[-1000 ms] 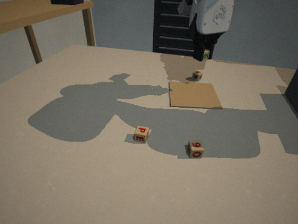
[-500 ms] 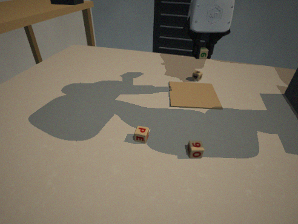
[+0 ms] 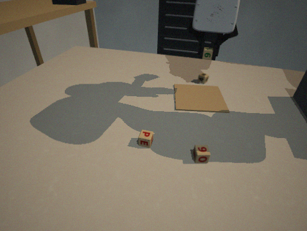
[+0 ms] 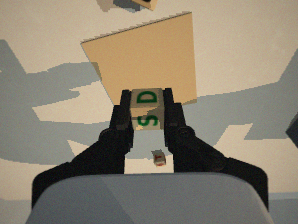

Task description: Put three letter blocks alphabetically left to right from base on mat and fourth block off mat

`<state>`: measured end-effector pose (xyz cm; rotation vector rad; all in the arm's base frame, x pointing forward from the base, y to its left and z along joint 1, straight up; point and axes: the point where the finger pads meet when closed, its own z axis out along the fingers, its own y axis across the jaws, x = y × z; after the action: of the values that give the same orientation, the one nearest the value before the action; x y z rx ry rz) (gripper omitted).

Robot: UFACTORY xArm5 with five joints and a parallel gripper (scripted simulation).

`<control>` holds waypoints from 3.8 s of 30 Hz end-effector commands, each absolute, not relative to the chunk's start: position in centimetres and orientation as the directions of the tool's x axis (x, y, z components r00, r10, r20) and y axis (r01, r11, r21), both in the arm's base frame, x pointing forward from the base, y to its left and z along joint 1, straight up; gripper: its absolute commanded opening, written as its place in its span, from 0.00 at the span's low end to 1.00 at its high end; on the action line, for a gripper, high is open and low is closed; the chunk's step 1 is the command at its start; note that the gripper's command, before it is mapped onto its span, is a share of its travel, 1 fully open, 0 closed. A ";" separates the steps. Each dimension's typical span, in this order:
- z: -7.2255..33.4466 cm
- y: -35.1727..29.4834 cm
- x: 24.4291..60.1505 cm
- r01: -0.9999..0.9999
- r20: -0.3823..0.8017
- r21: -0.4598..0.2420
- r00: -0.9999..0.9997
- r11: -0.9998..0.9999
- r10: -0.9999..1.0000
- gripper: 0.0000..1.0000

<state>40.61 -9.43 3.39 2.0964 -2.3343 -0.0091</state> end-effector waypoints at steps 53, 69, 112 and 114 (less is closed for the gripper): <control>-6.1 -9.5 40.7 -0.991 0.000 0.004 -0.132 0.132 -0.991 0.21; -6.1 -9.5 40.7 -0.991 0.000 0.004 -0.132 0.132 -0.991 0.21; -6.1 -9.5 40.7 -0.991 0.000 0.004 -0.132 0.132 -0.991 0.21; -6.1 -9.5 40.7 -0.991 0.000 0.004 -0.132 0.132 -0.991 0.21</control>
<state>40.55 -9.48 -6.15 2.0671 -2.3602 -0.0090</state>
